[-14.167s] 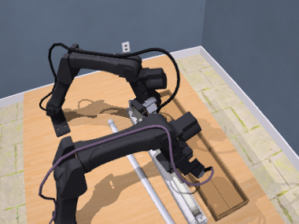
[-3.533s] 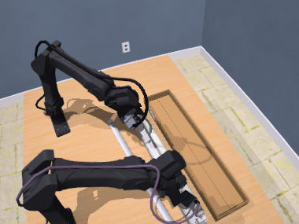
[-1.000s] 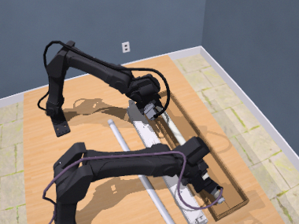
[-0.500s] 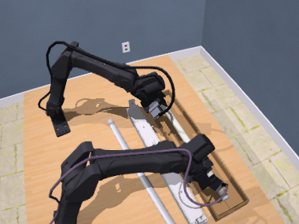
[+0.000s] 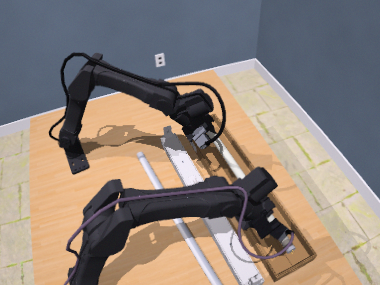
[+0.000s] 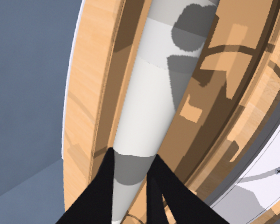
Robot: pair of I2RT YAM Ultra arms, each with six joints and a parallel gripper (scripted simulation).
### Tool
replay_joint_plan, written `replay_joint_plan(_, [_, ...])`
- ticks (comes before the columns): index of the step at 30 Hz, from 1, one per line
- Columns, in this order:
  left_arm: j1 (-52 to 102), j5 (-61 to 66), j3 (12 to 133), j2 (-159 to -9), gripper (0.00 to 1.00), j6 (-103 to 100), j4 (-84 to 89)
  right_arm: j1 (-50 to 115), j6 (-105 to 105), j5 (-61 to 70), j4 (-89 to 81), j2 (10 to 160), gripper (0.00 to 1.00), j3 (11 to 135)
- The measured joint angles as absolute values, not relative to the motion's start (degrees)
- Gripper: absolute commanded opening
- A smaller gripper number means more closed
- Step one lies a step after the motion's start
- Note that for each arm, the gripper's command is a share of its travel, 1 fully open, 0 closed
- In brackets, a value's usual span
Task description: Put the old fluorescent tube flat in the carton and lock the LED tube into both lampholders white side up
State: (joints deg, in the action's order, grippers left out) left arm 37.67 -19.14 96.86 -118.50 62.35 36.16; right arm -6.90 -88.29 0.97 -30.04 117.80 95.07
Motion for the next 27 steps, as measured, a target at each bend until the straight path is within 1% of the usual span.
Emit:
replay_joint_plan(17, [37.28, -18.74, 97.93, -119.44, 0.11, 62.81, 36.38, -6.83, -88.44, 0.93, -30.50, 119.02, 0.11, 96.40])
replay_joint_plan(27, [36.60, -18.44, 100.55, -120.92, 0.11, 63.55, 36.82, -6.76, -88.58, 0.80, -31.35, 121.01, 0.11, 99.66])
